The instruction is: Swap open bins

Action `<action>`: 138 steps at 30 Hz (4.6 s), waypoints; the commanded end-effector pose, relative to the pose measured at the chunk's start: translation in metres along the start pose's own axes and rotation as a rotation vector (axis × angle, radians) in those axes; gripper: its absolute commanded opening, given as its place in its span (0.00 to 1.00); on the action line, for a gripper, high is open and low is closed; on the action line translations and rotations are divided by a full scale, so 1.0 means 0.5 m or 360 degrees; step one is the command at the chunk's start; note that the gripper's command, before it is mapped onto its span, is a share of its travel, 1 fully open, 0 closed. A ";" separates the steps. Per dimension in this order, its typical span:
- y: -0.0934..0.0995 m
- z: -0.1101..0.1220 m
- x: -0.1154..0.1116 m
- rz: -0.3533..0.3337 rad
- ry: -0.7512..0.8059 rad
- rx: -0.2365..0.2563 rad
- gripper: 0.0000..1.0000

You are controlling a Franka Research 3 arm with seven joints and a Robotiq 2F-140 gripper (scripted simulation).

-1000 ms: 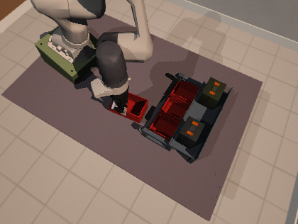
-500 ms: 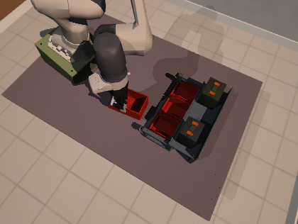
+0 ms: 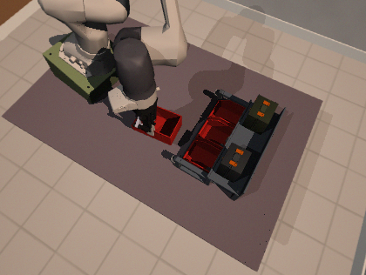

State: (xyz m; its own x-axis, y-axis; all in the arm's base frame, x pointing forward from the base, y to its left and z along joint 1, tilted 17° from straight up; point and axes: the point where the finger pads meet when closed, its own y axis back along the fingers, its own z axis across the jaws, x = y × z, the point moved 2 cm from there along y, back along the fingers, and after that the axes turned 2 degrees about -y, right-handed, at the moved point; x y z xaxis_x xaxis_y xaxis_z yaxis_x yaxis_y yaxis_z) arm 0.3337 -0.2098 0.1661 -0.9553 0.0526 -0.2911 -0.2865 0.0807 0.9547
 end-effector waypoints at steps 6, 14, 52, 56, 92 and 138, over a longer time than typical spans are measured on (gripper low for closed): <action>0.002 0.000 0.002 0.0004 -0.0016 -0.0004 0.00; 0.003 0.054 -0.005 0.0004 -0.0071 -0.0004 0.00; -0.021 0.174 -0.019 0.0004 -0.0194 -0.0004 0.00; -0.036 0.175 -0.020 0.0004 -0.0194 -0.0004 0.00; -0.151 0.178 -0.022 0.0004 -0.0194 -0.0004 0.00; -0.158 0.171 -0.022 0.0004 -0.0194 -0.0004 0.00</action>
State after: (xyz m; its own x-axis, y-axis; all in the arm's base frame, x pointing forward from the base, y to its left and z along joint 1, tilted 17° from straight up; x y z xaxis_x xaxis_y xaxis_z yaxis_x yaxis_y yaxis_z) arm 0.3715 -0.1293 0.0888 -0.9401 0.1813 -0.2888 -0.2803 0.0715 0.9573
